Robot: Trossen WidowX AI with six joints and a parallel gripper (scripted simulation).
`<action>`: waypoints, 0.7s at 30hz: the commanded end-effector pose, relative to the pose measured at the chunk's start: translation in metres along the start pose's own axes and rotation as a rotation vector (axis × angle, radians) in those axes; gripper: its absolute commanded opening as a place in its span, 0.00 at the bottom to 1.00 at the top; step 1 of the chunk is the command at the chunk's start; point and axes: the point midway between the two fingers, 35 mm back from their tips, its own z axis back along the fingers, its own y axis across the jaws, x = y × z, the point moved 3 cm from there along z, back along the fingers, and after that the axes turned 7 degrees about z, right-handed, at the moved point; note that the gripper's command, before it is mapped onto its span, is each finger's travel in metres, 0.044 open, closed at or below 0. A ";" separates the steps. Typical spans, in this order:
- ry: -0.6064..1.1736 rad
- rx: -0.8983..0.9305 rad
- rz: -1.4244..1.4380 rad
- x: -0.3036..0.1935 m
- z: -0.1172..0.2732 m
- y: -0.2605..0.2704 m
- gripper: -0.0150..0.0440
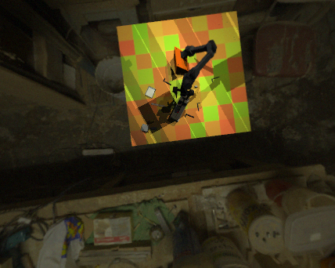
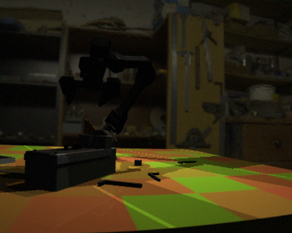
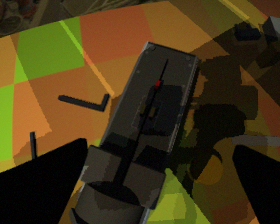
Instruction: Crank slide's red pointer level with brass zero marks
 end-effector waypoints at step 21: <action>-0.040 -0.199 -0.237 -0.073 0.066 0.053 1.00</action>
